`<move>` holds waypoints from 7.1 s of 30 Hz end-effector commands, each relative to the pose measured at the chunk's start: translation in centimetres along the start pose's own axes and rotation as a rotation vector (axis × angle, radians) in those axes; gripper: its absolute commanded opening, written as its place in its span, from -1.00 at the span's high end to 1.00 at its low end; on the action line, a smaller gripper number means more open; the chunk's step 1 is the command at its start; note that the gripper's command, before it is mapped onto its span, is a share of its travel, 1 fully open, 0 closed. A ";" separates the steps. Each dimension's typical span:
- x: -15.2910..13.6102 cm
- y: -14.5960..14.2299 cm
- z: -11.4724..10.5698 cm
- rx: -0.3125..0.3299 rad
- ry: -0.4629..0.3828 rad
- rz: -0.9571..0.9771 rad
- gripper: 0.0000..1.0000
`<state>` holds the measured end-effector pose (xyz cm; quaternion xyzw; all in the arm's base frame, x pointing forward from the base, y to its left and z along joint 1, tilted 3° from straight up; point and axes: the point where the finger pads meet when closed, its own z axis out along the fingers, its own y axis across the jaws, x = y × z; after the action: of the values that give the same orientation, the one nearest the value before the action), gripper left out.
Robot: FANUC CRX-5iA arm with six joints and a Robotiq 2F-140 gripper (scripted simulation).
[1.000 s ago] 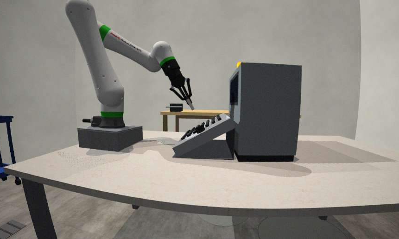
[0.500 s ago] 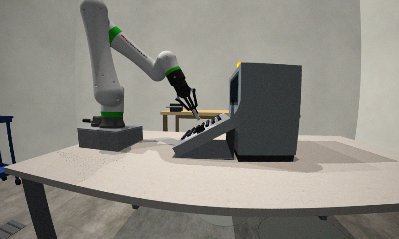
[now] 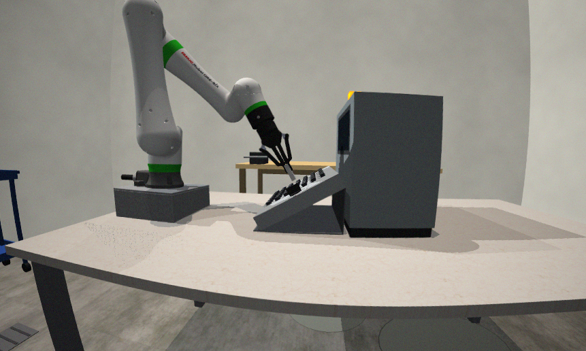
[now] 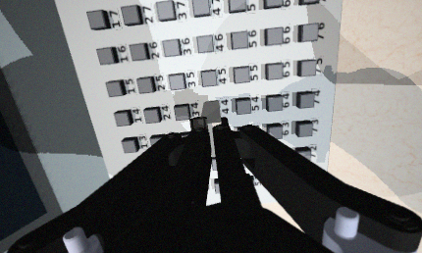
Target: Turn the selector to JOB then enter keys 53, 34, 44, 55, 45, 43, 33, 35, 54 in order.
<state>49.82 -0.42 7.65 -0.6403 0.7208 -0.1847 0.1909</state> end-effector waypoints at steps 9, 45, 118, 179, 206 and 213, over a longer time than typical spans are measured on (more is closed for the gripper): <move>0.0 0.0 0.9 0.001 0.000 0.000 1.00; 0.0 0.0 1.3 0.001 0.000 0.000 1.00; 0.0 0.0 2.0 0.001 0.000 0.000 1.00; 7.2 -0.2 -2.2 0.001 0.000 -0.713 1.00; 15.6 -0.4 -3.2 0.001 0.000 -1.537 1.00; 16.0 -0.4 -3.2 0.001 0.000 -1.571 1.00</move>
<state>46.85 -16.10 10.03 -0.9623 0.0567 -0.2660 0.0053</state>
